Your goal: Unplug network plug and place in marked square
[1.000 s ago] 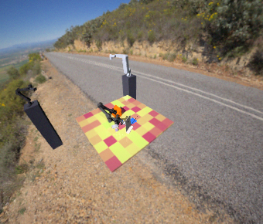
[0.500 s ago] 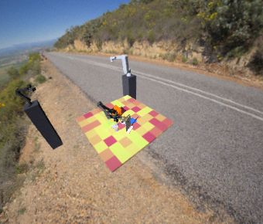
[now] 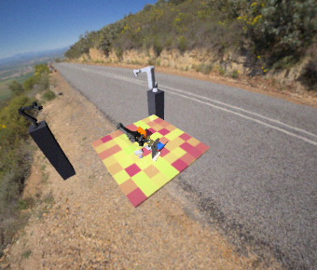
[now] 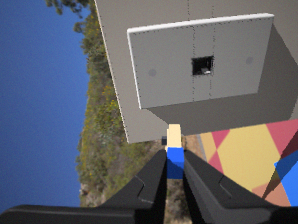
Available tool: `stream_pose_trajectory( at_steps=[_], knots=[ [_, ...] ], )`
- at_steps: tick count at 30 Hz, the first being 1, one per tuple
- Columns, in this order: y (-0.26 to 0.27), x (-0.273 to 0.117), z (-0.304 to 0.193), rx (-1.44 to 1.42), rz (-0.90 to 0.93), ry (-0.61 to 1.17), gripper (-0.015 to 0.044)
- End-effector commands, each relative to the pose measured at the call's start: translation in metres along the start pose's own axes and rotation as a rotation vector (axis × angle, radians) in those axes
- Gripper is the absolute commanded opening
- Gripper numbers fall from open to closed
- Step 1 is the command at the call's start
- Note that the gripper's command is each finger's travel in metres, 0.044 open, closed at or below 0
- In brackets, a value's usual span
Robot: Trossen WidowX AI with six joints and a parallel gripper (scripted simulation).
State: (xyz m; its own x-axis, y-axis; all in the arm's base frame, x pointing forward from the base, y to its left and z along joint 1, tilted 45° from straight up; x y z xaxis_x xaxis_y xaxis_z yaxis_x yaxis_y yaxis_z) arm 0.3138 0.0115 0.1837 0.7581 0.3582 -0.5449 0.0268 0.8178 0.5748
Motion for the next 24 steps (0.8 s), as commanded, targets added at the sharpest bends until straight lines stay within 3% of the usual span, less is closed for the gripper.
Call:
stream_pose_trajectory(
  at_steps=[1,24],
  knots=[
    [-0.002,0.014,-0.005,0.051,-0.053,0.027,0.0],
    [-0.019,0.085,-0.056,0.209,-0.373,0.116,0.0]
  ],
)
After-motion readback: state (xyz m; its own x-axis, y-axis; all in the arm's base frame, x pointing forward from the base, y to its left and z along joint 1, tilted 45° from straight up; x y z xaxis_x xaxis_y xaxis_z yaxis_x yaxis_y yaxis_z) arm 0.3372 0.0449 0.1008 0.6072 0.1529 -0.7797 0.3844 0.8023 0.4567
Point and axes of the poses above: the point midway between the two fingers, 35 mm back from their tips, its own x axis out along the fingers, its own y axis across the jaws, z = x × y, the point moved 3 cm from there along -x, back along the fingers, and after that the axes turned 14 degrees about -x, right-handed, at the moved point
